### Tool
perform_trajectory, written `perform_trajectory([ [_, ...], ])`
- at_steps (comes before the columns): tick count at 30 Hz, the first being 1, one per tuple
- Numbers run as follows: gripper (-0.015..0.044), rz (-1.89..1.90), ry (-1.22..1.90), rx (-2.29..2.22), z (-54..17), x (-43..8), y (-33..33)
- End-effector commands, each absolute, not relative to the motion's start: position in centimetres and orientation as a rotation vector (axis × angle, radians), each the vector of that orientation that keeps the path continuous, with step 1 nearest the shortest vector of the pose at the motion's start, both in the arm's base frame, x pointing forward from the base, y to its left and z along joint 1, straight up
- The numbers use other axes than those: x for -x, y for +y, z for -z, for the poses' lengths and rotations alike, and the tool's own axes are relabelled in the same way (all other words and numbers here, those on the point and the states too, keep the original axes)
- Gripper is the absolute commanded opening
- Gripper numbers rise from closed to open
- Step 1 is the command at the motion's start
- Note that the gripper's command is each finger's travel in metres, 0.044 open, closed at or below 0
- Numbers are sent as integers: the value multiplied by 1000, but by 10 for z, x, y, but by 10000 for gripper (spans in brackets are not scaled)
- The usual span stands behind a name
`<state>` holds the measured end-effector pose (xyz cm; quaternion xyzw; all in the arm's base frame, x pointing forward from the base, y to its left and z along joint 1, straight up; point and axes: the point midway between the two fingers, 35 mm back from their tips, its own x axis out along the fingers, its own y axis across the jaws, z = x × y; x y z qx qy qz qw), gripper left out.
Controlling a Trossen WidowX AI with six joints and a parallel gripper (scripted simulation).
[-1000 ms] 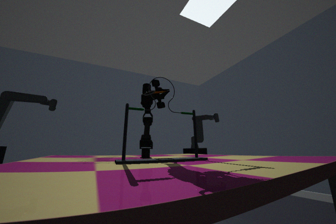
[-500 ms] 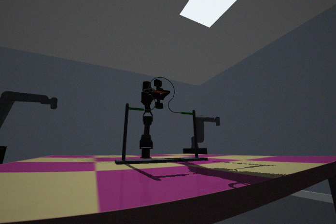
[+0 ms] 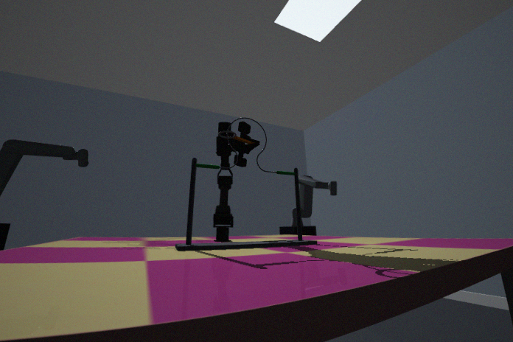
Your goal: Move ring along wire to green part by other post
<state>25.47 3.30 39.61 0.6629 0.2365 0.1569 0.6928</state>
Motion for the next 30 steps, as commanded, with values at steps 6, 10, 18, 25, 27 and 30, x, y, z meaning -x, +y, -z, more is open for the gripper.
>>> perform_trajectory([
  [6,-150,-312,539,-1373,-394,-255,33],
  [10,-150,-294,546,-1327,-392,-255,32],
  [18,-150,-258,558,-1235,-388,-255,32],
  [25,-150,-226,567,-1152,-384,-255,31],
  [27,-150,-217,569,-1129,-383,-255,30],
  [30,-150,-204,573,-1093,-382,-255,30],
])
